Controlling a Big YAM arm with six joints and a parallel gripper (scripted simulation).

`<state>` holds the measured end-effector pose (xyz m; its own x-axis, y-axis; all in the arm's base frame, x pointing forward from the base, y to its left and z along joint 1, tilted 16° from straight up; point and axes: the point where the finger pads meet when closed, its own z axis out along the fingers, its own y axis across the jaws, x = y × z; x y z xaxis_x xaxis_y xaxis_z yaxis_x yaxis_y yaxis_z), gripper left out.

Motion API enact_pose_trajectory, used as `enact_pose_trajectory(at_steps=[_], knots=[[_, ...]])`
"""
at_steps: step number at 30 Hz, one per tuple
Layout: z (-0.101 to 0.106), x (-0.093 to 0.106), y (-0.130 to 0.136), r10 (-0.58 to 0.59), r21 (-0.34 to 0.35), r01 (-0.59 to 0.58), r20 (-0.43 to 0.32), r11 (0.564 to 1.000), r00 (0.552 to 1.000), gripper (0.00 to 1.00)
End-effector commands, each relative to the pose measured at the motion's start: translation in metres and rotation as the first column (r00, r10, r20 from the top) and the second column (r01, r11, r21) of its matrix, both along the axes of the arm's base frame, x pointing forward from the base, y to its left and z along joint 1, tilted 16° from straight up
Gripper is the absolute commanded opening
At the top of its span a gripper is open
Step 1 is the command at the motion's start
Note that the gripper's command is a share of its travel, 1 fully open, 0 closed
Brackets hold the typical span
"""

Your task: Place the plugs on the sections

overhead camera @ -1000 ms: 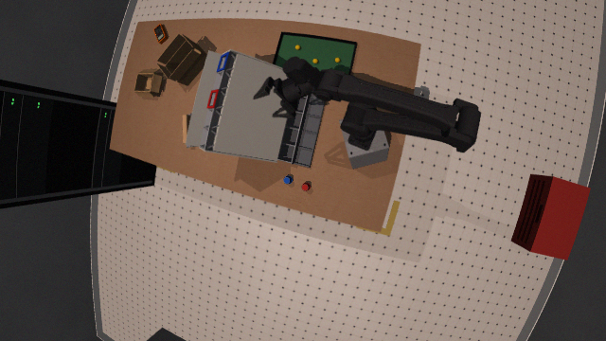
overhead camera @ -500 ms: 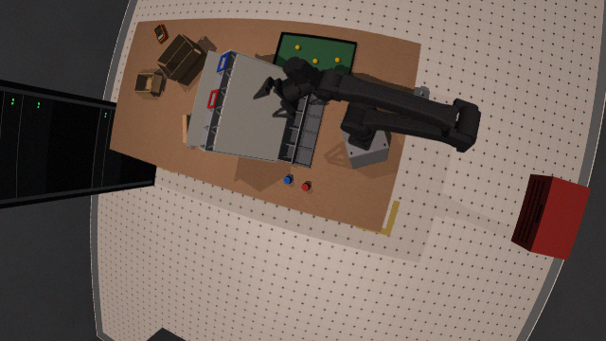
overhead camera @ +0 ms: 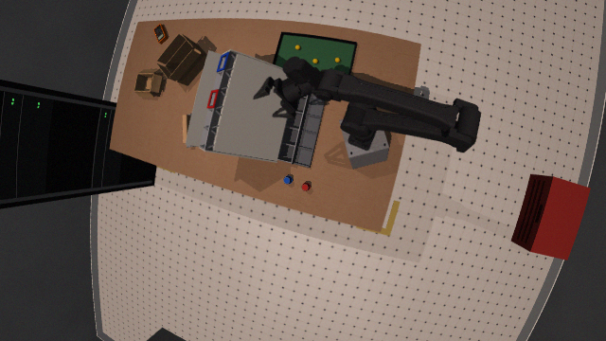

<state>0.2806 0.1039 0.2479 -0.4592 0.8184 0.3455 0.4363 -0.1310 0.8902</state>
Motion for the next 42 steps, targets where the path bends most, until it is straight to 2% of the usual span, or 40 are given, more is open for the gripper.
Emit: enact_pose_trajectory(at_steps=[1, 31, 35, 37, 42], knots=[[0.021, 0.003, 0.0, 0.0, 0.002, 0.0, 0.04, 1.0, 0.999, 1.0], [0.022, 0.003, 0.0, 0.0, 0.002, -0.001, 0.04, 1.0, 0.999, 1.0], [0.026, 0.003, 0.0, 0.004, -0.009, -0.004, 0.041, 1.0, 0.999, 1.0], [0.035, 0.005, -0.001, 0.004, -0.011, -0.003, 0.054, 1.0, 0.999, 1.0], [0.035, 0.006, -0.003, 0.01, -0.027, -0.008, 0.049, 1.0, 0.999, 1.0]])
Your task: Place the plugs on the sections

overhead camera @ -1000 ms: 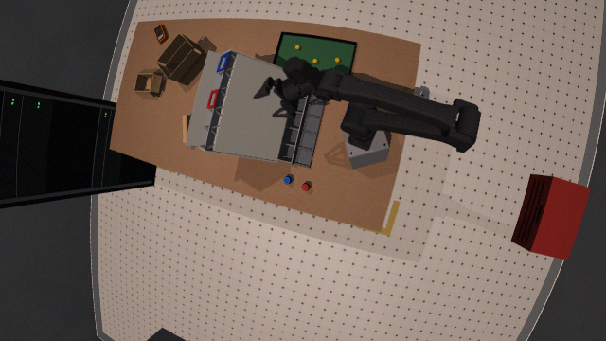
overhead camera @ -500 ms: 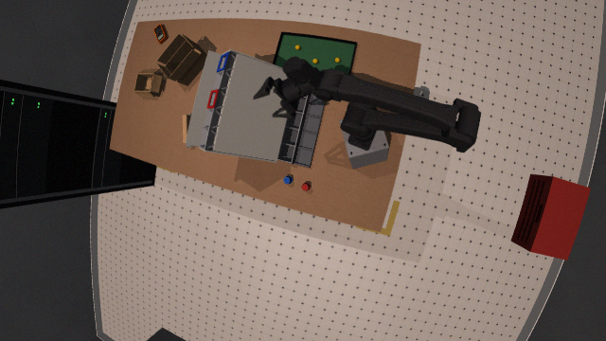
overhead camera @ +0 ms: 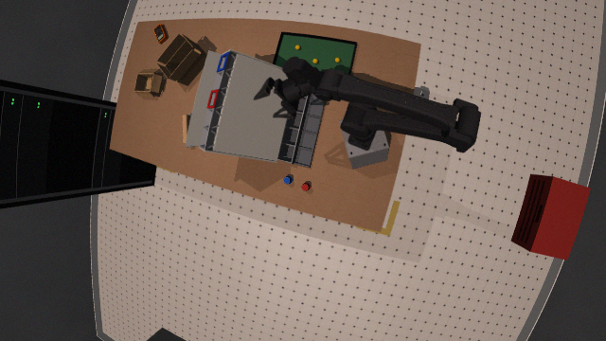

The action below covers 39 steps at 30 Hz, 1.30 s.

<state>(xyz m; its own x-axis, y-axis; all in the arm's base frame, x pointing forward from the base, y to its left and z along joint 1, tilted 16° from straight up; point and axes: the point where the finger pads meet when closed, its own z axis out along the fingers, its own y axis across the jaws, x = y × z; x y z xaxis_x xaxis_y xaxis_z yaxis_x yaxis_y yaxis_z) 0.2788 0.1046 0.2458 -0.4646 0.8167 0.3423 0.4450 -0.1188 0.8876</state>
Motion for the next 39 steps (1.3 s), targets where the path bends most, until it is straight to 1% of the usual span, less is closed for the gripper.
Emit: enact_pose_trajectory(at_steps=[1, 4, 8, 14, 19, 21, 22, 26, 29, 31, 36, 38, 39], knots=[[0.037, 0.007, -0.003, 0.003, -0.023, -0.002, 0.056, 1.0, 0.998, 1.0], [0.037, 0.007, -0.003, 0.007, -0.029, -0.005, 0.055, 1.0, 0.998, 1.0], [0.036, 0.006, -0.004, 0.027, -0.057, -0.024, 0.049, 0.998, 0.998, 1.0], [0.036, 0.004, -0.004, 0.071, -0.122, -0.067, 0.033, 0.99, 0.997, 1.0], [0.035, 0.002, -0.004, 0.12, -0.195, -0.116, 0.011, 0.974, 0.993, 1.0], [0.035, 0.002, -0.004, 0.12, -0.195, -0.116, 0.011, 0.974, 0.993, 1.0], [0.034, 0.002, -0.005, 0.131, -0.211, -0.127, 0.005, 0.969, 0.991, 1.0], [0.033, 0.0, -0.005, 0.178, -0.281, -0.176, -0.022, 0.943, 0.984, 1.0], [0.032, -0.002, -0.006, 0.213, -0.341, -0.216, -0.048, 0.915, 0.976, 1.0], [0.032, -0.005, -0.001, 0.255, -0.38, -0.261, -0.067, 0.887, 0.965, 1.0], [0.03, -0.008, -0.001, 0.321, -0.477, -0.34, -0.124, 0.811, 0.939, 1.0], [0.03, -0.008, -0.001, 0.321, -0.477, -0.34, -0.124, 0.811, 0.939, 1.0], [0.03, -0.009, -0.001, 0.333, -0.496, -0.355, -0.137, 0.793, 0.933, 1.0]])
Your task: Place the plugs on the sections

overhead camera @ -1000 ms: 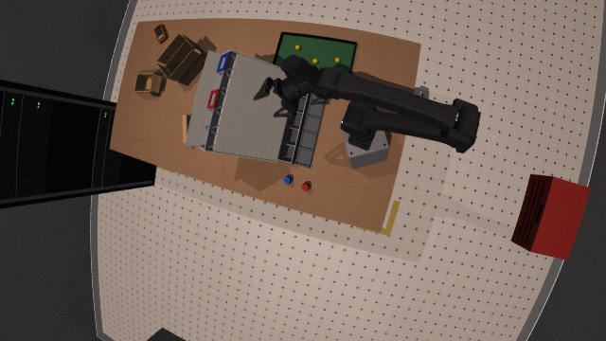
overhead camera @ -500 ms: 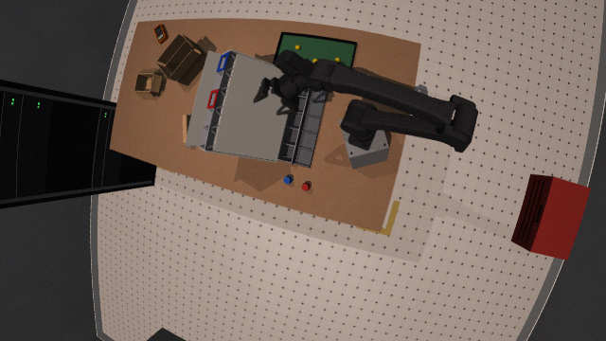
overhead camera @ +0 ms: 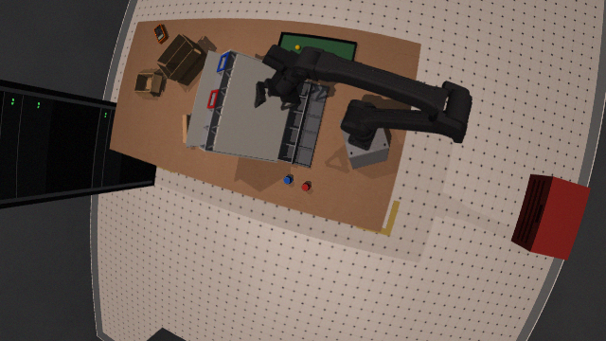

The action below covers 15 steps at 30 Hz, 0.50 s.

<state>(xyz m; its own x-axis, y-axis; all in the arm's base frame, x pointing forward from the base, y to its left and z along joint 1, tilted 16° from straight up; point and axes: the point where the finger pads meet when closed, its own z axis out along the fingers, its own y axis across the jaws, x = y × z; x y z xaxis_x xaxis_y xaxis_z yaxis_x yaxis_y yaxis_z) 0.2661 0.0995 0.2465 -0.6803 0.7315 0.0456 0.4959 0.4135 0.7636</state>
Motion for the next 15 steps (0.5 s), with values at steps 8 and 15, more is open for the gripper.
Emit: enact_pose_trajectory(at_steps=[8, 15], knots=[[0.027, -0.003, 0.003, 0.233, -0.274, -0.228, -0.015, 0.934, 0.972, 1.0], [0.025, -0.008, 0.003, 0.326, -0.412, -0.334, -0.09, 0.848, 0.941, 1.0]])
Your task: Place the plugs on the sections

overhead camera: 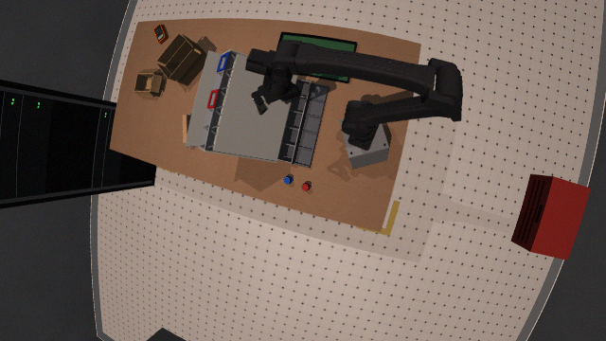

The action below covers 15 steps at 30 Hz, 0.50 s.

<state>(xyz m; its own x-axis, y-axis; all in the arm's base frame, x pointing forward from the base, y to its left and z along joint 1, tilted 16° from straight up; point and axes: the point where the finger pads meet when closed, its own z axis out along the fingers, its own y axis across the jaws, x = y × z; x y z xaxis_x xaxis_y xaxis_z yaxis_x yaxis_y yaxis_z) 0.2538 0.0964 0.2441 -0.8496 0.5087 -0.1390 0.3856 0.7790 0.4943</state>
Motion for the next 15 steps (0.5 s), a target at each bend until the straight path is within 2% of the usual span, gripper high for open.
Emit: enact_pose_trajectory(at_steps=[1, 8, 15], knots=[[0.027, 0.005, 0.006, 0.098, -0.043, -0.096, 0.045, 0.994, 0.994, 1.0], [0.025, -0.001, 0.006, 0.22, -0.218, -0.219, -0.018, 0.951, 0.975, 1.0], [0.023, -0.007, 0.006, 0.317, -0.363, -0.329, -0.093, 0.872, 0.944, 1.0]])
